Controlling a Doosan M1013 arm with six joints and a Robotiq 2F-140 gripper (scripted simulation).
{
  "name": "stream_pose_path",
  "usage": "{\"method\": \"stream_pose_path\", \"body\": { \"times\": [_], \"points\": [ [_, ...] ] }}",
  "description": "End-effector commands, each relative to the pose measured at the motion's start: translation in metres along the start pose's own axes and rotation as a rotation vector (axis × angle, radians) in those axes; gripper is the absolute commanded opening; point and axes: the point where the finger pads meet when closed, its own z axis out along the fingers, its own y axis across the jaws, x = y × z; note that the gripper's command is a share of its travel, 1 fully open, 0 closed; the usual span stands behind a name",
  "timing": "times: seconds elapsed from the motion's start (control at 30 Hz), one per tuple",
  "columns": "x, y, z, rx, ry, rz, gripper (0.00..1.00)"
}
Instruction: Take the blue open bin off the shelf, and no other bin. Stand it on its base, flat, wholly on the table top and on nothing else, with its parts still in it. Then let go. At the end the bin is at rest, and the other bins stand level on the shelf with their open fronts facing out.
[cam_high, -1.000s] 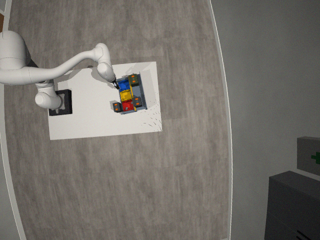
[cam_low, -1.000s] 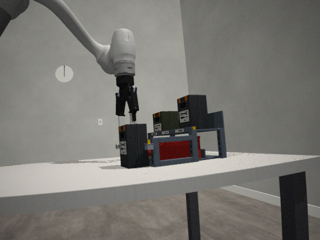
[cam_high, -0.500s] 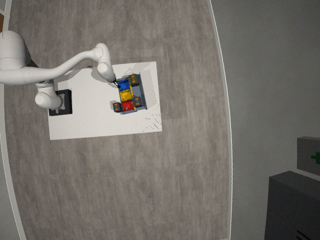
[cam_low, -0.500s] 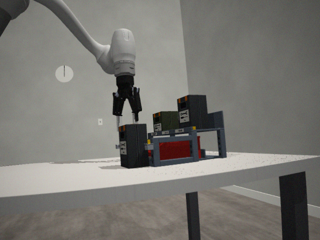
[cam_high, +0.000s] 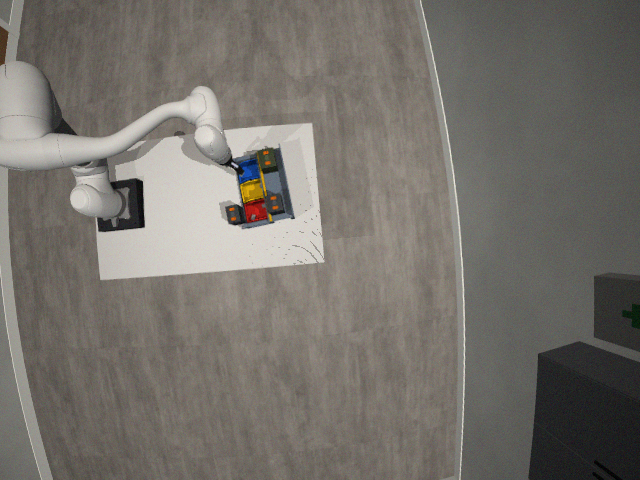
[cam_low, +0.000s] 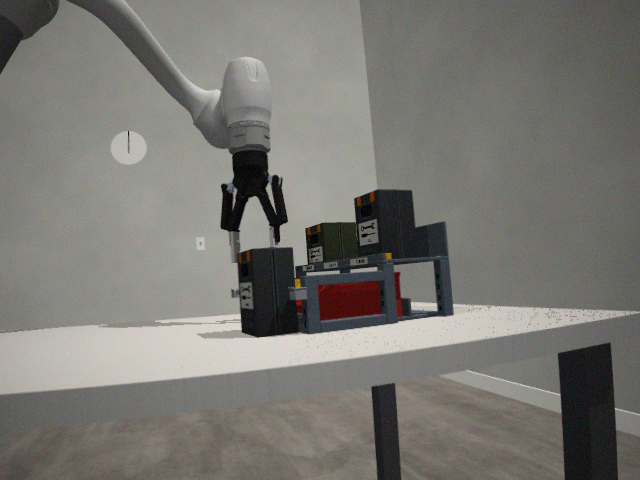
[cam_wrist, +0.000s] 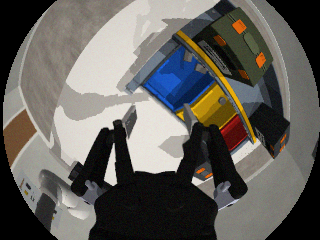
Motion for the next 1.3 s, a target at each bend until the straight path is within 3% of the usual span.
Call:
{"method": "stream_pose_path", "body": {
  "times": [0.0, 0.07, 0.23, 0.63, 0.8, 1.2, 1.27],
  "points": [
    [0.0, 0.0, -0.0002, 0.0, 0.0, 0.0, 0.57],
    [0.0, 0.0, -0.0002, 0.0, 0.0, 0.0, 0.57],
    [0.0, 0.0, -0.0002, 0.0, 0.0, -0.26, 0.57],
    [0.0, 0.0, -0.0002, 0.0, 0.0, -0.26, 0.57],
    [0.0, 0.0, -0.0002, 0.0, 0.0, -0.52, 0.57],
    [0.0, 0.0, -0.0002, 0.0, 0.0, -0.52, 0.57],
    [0.0, 0.0, -0.0002, 0.0, 0.0, -0.624, 0.57]
  ]
}}
